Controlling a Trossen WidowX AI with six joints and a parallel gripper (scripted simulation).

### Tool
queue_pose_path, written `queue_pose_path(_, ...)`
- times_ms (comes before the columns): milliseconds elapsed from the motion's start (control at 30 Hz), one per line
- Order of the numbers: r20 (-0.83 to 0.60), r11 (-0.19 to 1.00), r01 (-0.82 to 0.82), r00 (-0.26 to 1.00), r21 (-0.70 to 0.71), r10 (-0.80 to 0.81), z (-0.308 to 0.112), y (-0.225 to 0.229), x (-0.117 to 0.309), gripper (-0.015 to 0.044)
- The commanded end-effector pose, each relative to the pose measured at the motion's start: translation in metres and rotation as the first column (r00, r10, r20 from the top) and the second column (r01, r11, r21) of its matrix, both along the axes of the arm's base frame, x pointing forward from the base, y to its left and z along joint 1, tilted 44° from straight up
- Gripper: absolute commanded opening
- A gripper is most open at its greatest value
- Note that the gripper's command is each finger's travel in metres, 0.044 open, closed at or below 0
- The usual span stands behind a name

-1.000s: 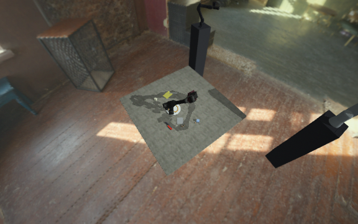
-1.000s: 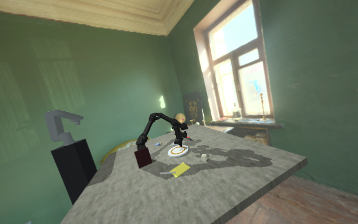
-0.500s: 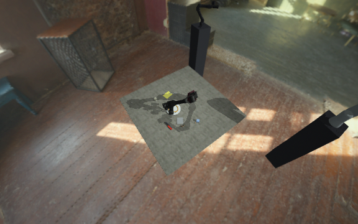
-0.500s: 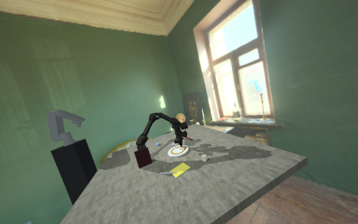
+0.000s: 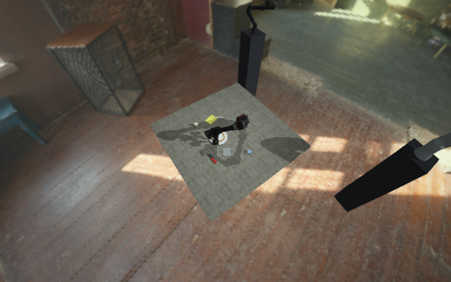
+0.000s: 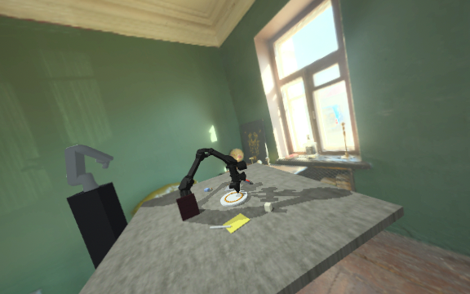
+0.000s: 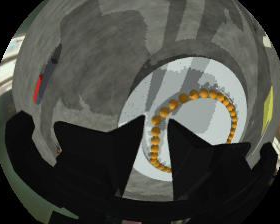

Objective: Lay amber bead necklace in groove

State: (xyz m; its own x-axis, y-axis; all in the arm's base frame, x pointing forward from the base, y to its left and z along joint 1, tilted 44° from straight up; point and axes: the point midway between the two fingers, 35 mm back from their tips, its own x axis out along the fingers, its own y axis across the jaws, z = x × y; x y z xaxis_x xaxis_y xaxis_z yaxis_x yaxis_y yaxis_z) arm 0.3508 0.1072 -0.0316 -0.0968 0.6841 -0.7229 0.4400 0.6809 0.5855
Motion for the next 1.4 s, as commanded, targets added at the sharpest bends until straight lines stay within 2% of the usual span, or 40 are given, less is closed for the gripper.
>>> queue_pose_path(0,0.001,1.000,0.000,1.000,0.000,0.000,0.001,0.000,0.000,0.0210)
queue_pose_path(300,-0.006,1.000,0.002,1.000,0.001,-0.002,0.001,-0.001,0.000,0.0440)
queue_pose_path(933,-0.005,1.000,0.004,1.000,0.004,-0.004,0.004,-0.004,0.000,0.0440)
queue_pose_path(1333,0.213,0.974,-0.228,0.952,0.011,0.221,0.044,-0.015,-0.052,0.0125)
queue_pose_path(1367,0.213,0.974,-0.228,0.952,0.011,0.221,0.044,-0.015,-0.052,0.0120)
